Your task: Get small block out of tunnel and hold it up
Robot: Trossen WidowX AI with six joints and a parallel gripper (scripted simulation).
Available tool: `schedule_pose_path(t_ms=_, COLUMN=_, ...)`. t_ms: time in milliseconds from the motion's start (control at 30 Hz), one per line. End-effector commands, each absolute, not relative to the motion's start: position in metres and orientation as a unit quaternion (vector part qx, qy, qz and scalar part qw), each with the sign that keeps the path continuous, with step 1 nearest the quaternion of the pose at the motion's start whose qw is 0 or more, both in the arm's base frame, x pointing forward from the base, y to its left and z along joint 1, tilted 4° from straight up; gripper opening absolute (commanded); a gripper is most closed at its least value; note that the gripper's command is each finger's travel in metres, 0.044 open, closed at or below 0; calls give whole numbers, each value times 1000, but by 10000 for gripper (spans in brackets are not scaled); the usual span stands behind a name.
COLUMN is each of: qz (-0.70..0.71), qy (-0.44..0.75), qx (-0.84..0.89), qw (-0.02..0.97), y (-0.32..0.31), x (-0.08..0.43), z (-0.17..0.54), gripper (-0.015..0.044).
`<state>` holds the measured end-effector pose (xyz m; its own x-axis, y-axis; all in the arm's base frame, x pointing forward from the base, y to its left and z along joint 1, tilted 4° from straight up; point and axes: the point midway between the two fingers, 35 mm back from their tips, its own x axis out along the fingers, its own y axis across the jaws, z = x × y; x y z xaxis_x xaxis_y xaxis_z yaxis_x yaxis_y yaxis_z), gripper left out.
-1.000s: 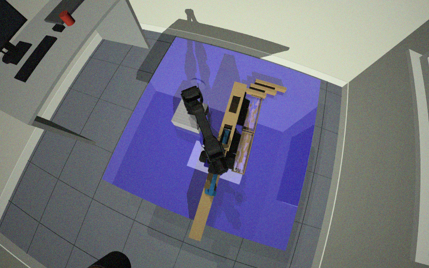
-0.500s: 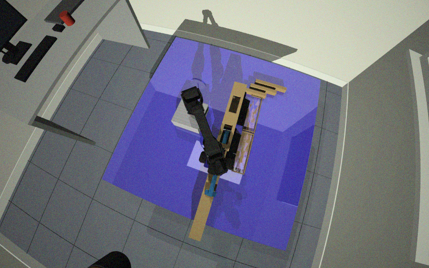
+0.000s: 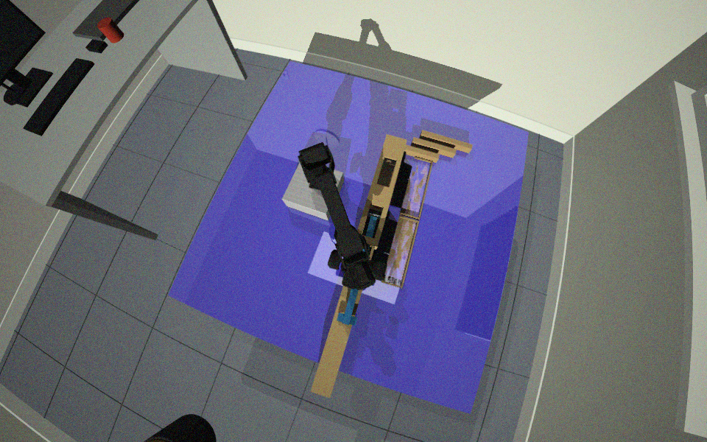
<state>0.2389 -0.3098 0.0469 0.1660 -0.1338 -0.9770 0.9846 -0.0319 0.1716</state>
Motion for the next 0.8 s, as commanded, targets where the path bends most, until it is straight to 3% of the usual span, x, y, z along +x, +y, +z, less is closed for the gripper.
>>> schedule_pose_path(t_ms=0, qz=-510, qy=399, qx=513, qw=564, y=-320, x=236, z=46, gripper=0)
schedule_pose_path(t_ms=200, qz=-510, qy=399, qx=513, qw=564, y=-320, x=236, z=46, gripper=0)
schedule_pose_path(t_ms=767, qz=-509, qy=400, qx=514, qw=564, y=-310, x=240, z=84, gripper=440)
